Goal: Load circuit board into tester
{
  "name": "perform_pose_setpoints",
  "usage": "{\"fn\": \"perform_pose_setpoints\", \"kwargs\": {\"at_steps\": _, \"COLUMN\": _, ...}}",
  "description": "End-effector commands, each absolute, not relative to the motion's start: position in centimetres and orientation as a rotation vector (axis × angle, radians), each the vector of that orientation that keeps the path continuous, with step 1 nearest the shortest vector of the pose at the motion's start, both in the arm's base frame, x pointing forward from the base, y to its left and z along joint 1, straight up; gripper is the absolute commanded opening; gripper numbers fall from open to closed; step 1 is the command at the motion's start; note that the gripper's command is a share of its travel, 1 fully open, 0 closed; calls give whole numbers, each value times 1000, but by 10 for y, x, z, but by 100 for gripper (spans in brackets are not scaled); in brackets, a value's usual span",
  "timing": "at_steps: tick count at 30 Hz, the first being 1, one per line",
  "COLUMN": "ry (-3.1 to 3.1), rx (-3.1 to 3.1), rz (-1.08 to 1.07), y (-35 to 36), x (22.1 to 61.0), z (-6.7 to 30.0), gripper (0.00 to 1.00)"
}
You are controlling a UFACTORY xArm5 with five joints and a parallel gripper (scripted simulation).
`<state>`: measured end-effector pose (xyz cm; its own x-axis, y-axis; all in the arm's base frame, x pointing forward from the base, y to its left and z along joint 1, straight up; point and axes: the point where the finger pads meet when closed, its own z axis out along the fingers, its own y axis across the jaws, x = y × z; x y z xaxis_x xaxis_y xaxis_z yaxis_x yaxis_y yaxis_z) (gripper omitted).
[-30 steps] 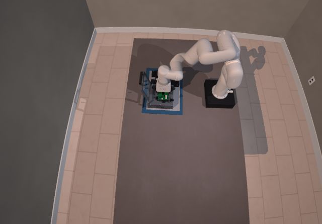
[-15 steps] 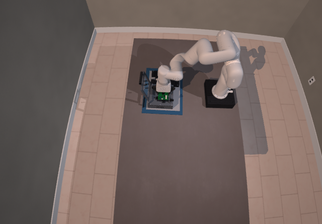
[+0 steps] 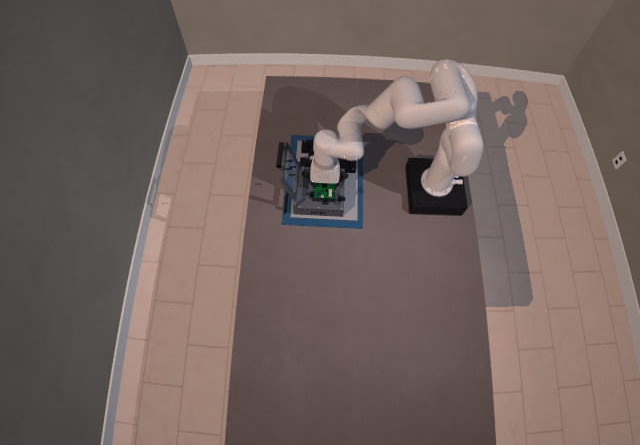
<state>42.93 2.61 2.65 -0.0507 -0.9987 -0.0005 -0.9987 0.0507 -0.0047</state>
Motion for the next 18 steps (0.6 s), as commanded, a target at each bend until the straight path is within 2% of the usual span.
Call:
{"fn": "perform_pose_setpoints", "kwargs": {"at_steps": 1, "ry": 2272, "rx": -2160, "rz": -9, "y": 26, "x": 431, "z": 28, "gripper": 79}}
{"fn": "perform_pose_setpoints", "kwargs": {"at_steps": 18, "ry": 2272, "rx": -2160, "rz": -9, "y": 26, "x": 431, "z": 26, "gripper": 79}}
